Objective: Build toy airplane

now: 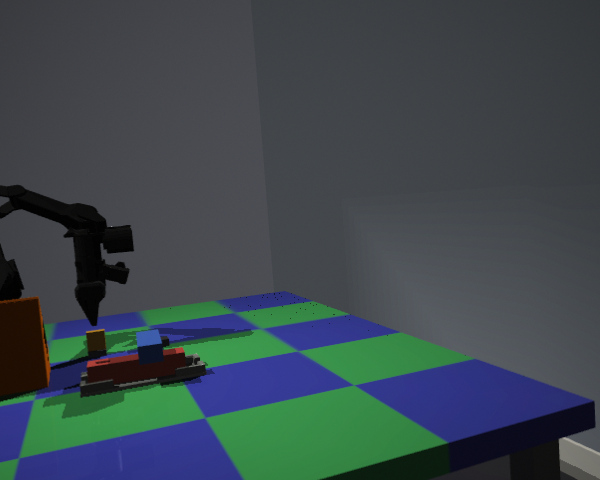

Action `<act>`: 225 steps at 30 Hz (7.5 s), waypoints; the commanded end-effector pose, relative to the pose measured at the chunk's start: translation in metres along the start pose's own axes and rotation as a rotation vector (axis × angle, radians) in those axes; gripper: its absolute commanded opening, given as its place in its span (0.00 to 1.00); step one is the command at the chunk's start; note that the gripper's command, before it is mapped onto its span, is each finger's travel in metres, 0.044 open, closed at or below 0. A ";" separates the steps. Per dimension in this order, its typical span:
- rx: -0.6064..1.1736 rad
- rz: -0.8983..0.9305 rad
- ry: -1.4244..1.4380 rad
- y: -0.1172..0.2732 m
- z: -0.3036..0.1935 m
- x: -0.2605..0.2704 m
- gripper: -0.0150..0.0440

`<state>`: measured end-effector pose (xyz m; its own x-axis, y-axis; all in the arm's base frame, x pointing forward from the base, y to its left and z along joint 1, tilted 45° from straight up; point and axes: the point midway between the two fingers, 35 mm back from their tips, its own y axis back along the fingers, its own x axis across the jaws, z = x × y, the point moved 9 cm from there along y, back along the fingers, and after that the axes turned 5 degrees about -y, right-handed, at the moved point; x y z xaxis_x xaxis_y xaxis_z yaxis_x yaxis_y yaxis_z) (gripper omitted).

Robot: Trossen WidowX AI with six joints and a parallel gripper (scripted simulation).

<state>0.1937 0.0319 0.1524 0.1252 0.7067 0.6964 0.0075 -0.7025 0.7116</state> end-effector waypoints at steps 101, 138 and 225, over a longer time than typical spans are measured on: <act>-0.001 -0.006 0.001 0.064 0.001 0.000 0.25; -0.012 -0.028 -0.026 0.069 0.040 -0.082 0.25; -0.007 -0.013 -0.022 0.025 0.037 -0.249 0.36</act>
<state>0.2003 -0.1645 -0.0056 0.1506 0.7130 0.6848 -0.0012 -0.6926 0.7213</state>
